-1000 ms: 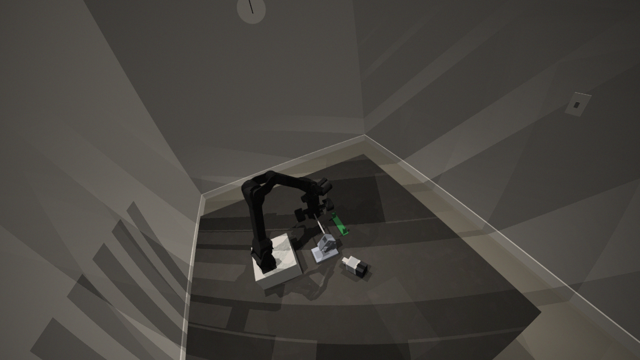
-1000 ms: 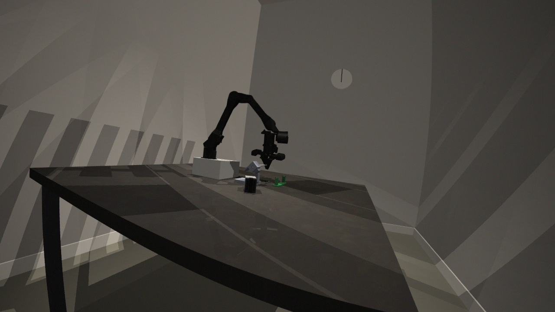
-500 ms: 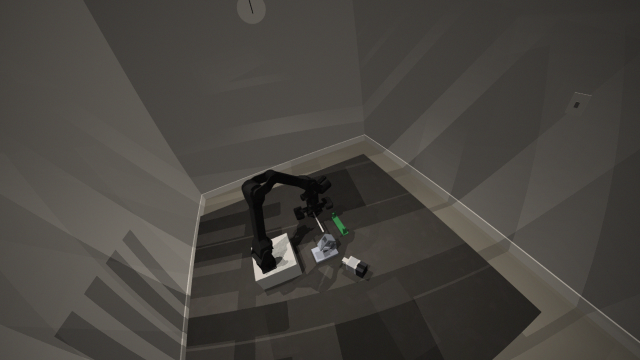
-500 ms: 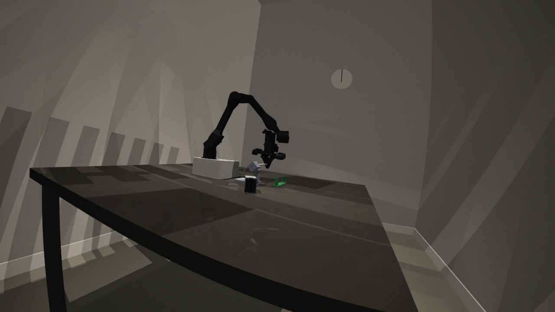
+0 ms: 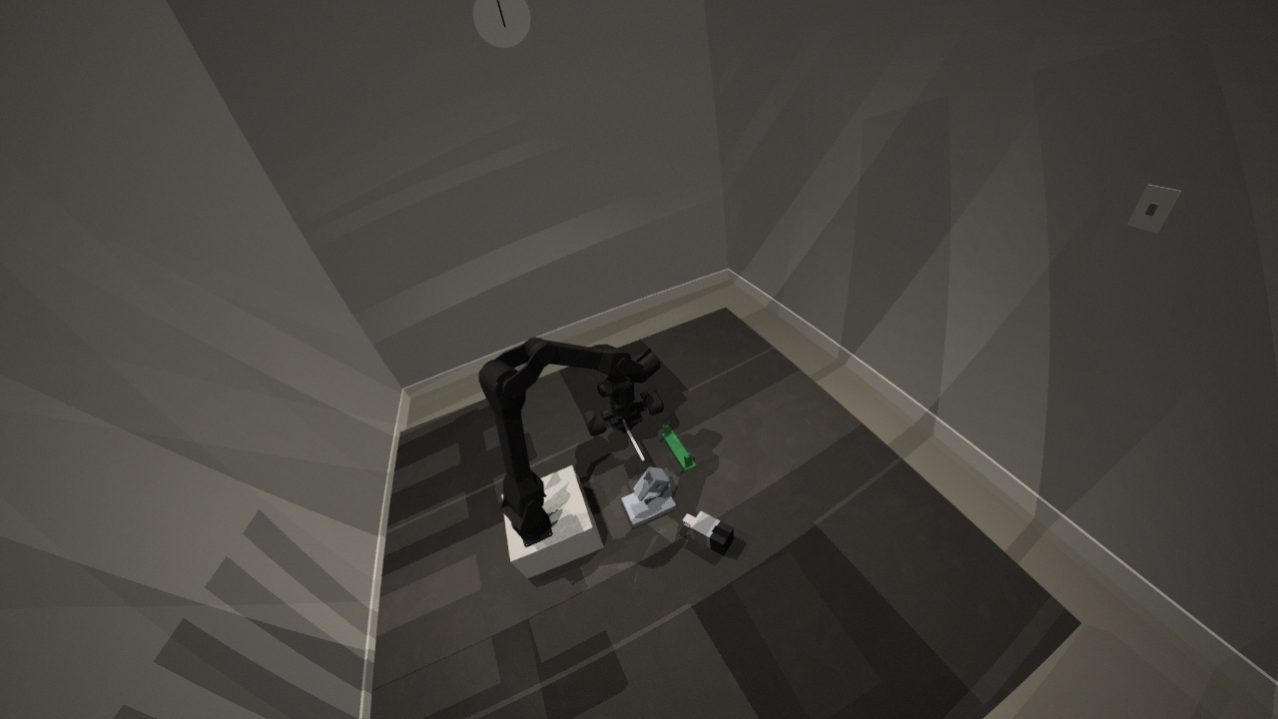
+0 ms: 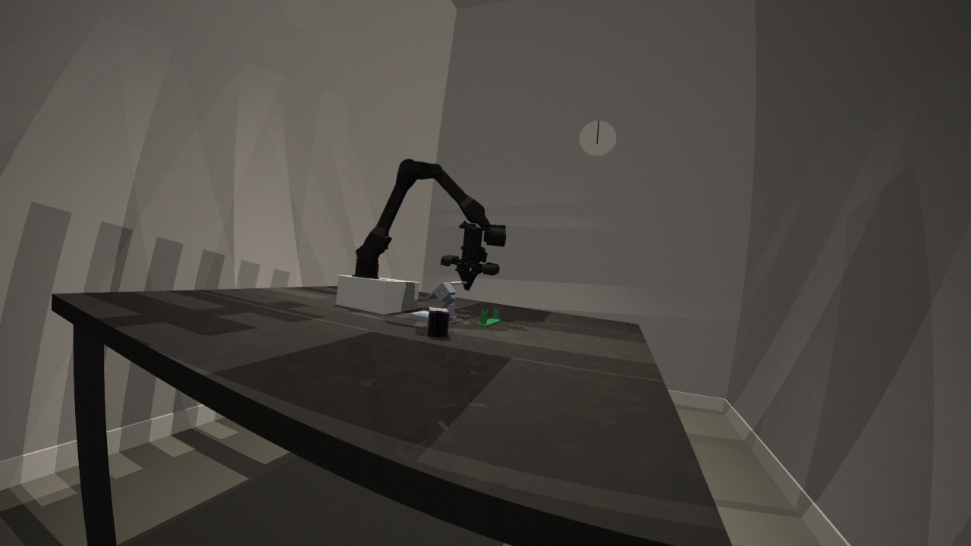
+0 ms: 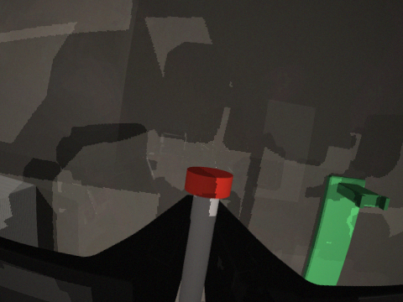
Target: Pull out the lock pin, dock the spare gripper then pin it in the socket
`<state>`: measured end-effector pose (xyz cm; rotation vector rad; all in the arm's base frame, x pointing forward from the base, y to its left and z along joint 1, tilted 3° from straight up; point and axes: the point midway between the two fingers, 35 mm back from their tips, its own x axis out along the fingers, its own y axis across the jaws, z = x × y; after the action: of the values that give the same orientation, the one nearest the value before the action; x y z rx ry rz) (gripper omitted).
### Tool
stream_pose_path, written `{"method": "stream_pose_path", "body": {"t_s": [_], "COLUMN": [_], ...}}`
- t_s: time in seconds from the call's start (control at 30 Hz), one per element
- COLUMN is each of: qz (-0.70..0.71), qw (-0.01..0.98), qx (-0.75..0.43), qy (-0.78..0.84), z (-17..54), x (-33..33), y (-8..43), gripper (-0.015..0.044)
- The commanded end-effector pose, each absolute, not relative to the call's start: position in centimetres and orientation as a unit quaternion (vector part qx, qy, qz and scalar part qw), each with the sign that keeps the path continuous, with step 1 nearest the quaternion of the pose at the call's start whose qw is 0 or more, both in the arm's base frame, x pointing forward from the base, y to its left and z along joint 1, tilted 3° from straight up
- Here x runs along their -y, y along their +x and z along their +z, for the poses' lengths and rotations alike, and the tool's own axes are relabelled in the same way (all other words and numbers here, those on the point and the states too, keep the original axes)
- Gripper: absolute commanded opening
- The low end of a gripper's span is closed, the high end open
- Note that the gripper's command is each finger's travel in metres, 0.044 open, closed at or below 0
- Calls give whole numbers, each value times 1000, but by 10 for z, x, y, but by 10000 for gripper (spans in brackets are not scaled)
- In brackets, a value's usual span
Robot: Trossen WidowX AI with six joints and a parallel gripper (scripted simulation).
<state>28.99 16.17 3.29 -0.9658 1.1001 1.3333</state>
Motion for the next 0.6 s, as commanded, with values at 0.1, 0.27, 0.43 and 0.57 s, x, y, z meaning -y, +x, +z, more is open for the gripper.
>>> {"method": "stream_pose_path", "body": {"t_s": [0.1, 0.27, 0.43, 0.57], "qz": [563, 564, 564, 565], "qw": [548, 548, 548, 547], "qx": [-465, -463, -462, -461], "qy": [-408, -409, -410, -411], "z": [33, 37, 40, 42], "x": [-163, -169, -175, -179], "y": [294, 309, 324, 336], "gripper": [0, 0, 0, 0]}}
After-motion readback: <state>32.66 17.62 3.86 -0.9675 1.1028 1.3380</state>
